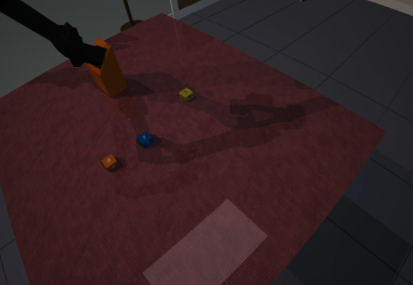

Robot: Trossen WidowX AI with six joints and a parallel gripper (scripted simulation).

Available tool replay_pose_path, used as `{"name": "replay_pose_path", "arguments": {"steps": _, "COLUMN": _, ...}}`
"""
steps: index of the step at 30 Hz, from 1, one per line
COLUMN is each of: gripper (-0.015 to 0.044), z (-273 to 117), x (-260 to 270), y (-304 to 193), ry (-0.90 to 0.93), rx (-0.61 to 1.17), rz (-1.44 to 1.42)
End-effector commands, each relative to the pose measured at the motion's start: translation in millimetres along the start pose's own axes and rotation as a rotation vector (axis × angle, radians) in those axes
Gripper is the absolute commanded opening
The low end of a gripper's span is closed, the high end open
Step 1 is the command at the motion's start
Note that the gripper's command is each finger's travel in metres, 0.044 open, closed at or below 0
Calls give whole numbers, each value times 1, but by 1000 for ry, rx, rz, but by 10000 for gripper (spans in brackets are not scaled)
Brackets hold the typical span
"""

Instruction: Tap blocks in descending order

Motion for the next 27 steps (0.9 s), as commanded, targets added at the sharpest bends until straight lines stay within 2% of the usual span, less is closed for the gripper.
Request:
{"name": "replay_pose_path", "arguments": {"steps": 1, "gripper": 400, "z": 1, "x": 1, "y": -3, "ry": 3, "rx": 5, "rz": 17}}
{"name": "replay_pose_path", "arguments": {"steps": 8, "gripper": 400, "z": 22, "x": 35, "y": -103, "ry": 104, "rx": 187, "rz": 604}}
{"name": "replay_pose_path", "arguments": {"steps": 15, "gripper": 400, "z": 31, "x": 98, "y": -191, "ry": 174, "rx": 426, "rz": 1204}}
{"name": "replay_pose_path", "arguments": {"steps": 21, "gripper": 400, "z": 28, "x": 169, "y": -245, "ry": 199, "rx": 684, "rz": 1696}}
{"name": "replay_pose_path", "arguments": {"steps": 27, "gripper": 400, "z": 16, "x": 246, "y": -276, "ry": 183, "rx": 999, "rz": 2141}}
Point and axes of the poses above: the point midway between the two fingers, 35 mm back from their tips, its own z axis out along the fingers, its own x axis across the jaws, y = z × x, the point moved 8 cm from there along -z, back along the fingers, and after that the axes turned 5 degrees about -z, right-handed, at the moved point
